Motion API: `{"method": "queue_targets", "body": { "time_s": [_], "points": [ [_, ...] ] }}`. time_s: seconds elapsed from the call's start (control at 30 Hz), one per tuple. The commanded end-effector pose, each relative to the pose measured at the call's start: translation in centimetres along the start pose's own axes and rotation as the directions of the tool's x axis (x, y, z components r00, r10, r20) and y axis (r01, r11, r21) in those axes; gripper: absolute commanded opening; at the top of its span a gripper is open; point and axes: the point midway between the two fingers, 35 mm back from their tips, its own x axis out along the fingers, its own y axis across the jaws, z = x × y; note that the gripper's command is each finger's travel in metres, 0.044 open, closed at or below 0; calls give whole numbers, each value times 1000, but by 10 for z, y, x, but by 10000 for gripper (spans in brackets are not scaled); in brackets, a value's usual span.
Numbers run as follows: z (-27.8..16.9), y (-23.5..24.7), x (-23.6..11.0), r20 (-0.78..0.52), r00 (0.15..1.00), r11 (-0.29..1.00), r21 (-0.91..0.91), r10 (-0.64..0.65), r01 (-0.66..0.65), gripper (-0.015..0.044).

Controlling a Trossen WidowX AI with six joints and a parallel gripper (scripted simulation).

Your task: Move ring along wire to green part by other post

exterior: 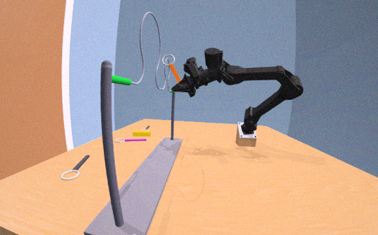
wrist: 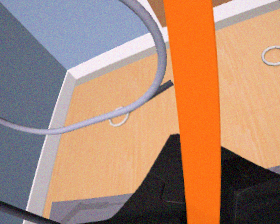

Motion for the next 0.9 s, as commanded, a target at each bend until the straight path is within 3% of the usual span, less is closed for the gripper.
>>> {"method": "queue_targets", "body": {
  "time_s": [0.0, 0.43, 0.87],
  "points": [
    [-1, 8, 1, 9, 999, 995, 86, 50, -51, -150],
    [5, 32, 0, 78, 978, 914, 350, 191, -207, -150],
    [17, 54, -4, 182, 936, 741, 572, 303, -351, -150]
  ]
}}
